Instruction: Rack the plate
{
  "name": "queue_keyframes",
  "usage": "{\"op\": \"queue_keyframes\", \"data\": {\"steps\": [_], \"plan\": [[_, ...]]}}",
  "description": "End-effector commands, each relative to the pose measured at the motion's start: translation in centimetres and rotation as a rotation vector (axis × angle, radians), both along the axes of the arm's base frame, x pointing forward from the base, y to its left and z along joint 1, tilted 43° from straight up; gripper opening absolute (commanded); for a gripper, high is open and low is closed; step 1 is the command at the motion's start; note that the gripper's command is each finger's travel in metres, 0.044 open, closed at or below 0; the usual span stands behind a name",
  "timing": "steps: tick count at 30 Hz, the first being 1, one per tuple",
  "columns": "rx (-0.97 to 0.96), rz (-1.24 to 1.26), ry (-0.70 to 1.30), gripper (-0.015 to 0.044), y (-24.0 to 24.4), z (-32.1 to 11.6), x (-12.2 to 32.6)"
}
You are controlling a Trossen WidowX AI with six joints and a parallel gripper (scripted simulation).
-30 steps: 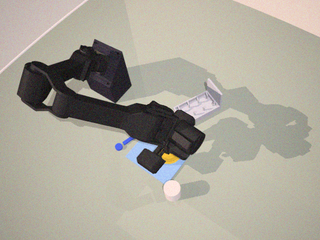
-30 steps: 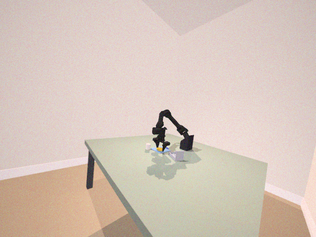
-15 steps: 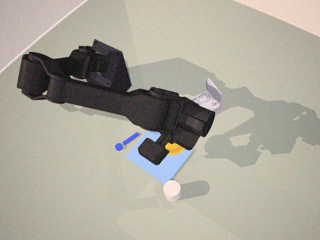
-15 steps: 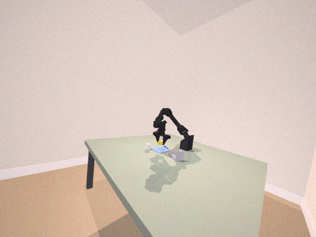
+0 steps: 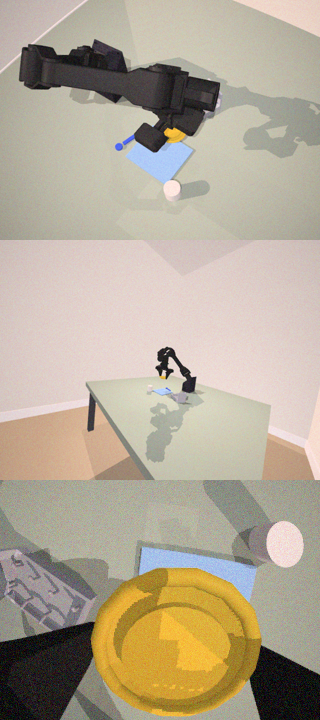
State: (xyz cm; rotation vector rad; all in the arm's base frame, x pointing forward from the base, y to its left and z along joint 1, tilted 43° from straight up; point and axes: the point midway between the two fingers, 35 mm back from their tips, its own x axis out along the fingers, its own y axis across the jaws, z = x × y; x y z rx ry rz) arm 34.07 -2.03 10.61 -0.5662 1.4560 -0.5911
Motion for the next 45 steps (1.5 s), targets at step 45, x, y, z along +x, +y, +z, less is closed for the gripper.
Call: {"op": "queue_keyframes", "data": {"steps": [45], "plan": [[0.186,-0.234,0.008,0.0,5.6,-6.0,-7.8]]}}
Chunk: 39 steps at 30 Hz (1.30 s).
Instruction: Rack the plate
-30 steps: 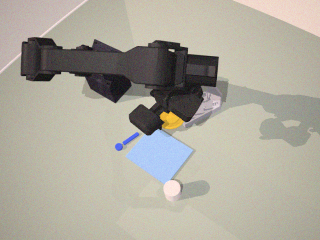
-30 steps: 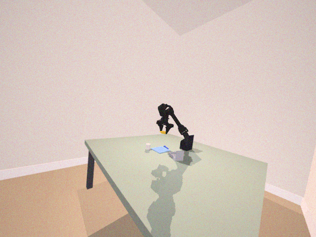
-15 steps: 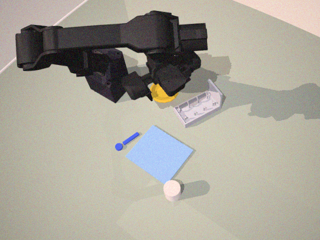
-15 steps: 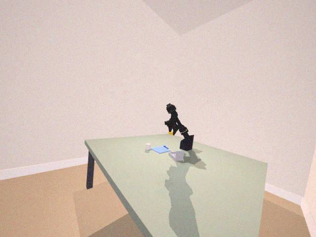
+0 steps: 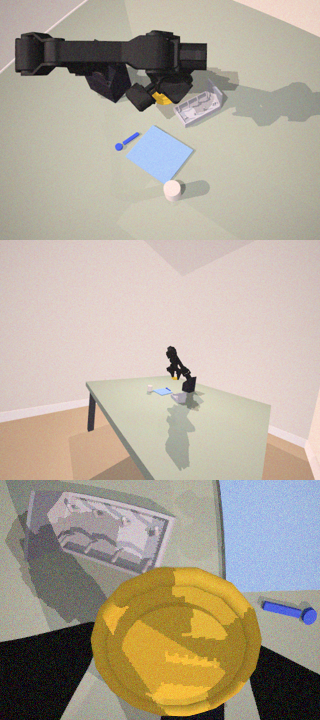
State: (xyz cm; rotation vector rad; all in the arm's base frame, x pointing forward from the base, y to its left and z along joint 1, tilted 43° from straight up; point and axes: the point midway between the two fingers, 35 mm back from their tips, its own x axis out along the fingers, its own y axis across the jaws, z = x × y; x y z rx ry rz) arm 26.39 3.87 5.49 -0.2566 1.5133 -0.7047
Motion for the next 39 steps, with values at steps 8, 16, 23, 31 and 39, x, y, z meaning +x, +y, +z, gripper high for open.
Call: {"op": "queue_keyframes", "data": {"steps": [8,16,23,31,39], "plan": [[0.213,0.12,0.163,0.0,-1.0,-2.7,-0.5],[0.369,0.227,0.233,0.0,-1.7,-4.3,-0.7],[0.505,0.338,0.261,0.0,-2.2,-5.5,-0.8],[0.648,0.483,0.258,0.0,-2.7,-6.7,-0.8],[0.77,0.647,0.218,0.0,-3.1,-7.6,-0.7]]}}
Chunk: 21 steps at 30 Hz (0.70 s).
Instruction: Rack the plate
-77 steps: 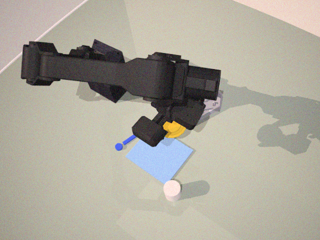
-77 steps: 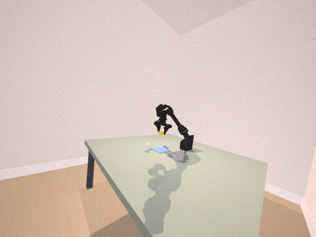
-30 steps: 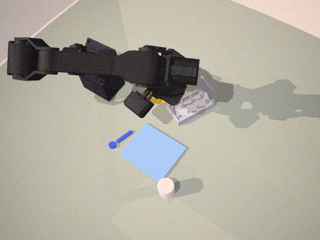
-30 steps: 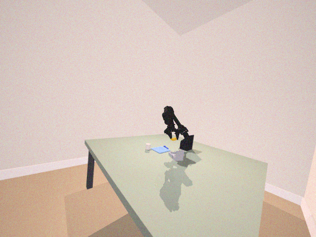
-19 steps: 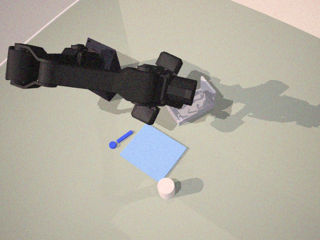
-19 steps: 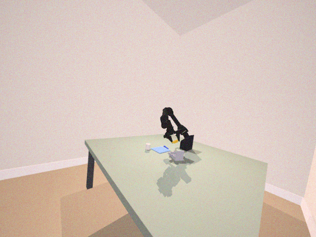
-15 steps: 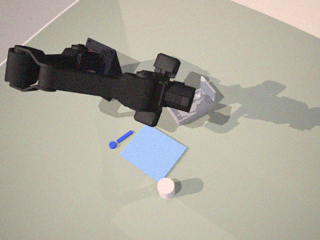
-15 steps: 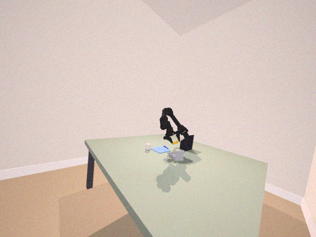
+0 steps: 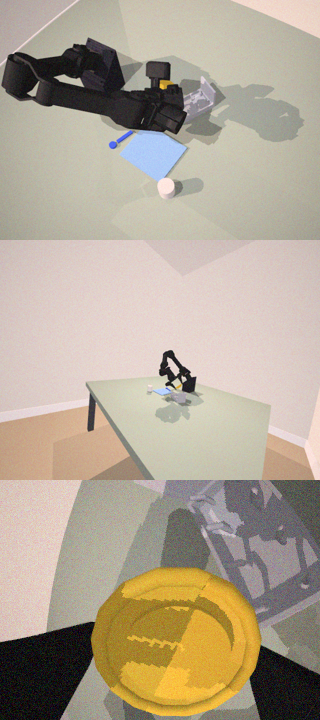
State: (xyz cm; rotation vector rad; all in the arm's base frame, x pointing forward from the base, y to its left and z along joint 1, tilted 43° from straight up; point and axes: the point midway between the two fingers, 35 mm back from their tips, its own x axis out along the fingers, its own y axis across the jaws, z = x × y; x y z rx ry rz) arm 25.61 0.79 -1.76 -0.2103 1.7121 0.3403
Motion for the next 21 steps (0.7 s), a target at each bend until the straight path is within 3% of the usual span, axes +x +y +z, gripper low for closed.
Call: {"op": "queue_keyframes", "data": {"steps": [1,21], "plan": [[0.088,0.075,-0.038,0.0,-0.1,-0.4,0.1],[0.37,0.419,-0.33,0.0,-1.6,-1.5,0.7]]}}
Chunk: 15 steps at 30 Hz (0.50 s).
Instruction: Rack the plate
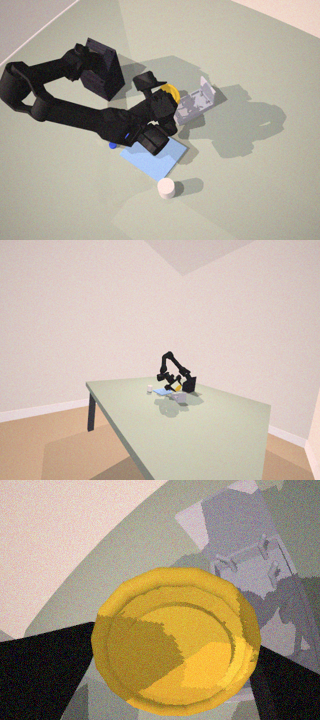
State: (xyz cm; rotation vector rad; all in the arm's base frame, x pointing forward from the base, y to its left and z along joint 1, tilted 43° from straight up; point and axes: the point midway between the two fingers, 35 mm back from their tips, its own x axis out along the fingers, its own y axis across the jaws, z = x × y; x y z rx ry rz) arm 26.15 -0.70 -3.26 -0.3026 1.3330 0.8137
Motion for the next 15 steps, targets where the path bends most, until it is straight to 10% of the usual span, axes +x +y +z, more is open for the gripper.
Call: {"op": "queue_keyframes", "data": {"steps": [1,15], "plan": [[0.056,0.074,-0.09,0.0,-0.2,0.0,0.2],[0.147,0.291,-0.413,0.0,-1.7,0.2,0.5]]}}
